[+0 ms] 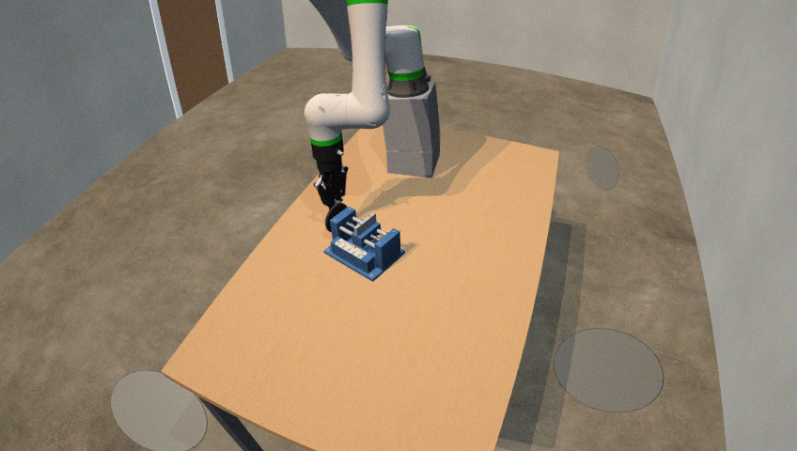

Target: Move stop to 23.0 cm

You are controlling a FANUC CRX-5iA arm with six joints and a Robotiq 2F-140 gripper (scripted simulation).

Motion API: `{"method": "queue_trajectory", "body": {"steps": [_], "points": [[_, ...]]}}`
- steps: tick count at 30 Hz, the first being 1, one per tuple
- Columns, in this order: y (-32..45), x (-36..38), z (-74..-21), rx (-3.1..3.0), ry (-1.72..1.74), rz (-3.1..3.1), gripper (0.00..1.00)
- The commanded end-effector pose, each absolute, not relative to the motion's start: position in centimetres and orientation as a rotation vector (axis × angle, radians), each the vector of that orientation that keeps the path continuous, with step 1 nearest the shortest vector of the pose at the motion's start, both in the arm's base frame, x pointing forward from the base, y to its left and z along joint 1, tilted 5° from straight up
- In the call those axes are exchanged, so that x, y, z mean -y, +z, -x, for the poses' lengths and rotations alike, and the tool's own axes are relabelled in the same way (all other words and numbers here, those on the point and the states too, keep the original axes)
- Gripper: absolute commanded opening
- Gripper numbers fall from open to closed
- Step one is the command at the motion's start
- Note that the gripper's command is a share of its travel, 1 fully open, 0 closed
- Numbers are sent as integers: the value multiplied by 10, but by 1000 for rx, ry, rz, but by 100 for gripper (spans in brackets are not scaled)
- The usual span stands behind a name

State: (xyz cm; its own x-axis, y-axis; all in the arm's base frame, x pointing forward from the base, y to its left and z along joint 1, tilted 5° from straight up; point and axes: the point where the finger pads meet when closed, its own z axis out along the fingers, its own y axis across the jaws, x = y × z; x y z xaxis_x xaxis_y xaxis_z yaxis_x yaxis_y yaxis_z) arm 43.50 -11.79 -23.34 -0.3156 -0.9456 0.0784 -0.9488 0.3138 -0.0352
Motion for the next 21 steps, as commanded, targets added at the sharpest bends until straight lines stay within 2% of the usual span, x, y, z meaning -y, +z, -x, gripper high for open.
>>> {"method": "queue_trajectory", "body": {"steps": [1,21], "points": [[-235,119,-437,2511,116,-1812,4],[-245,124,-449,2511,116,-1812,4]]}}
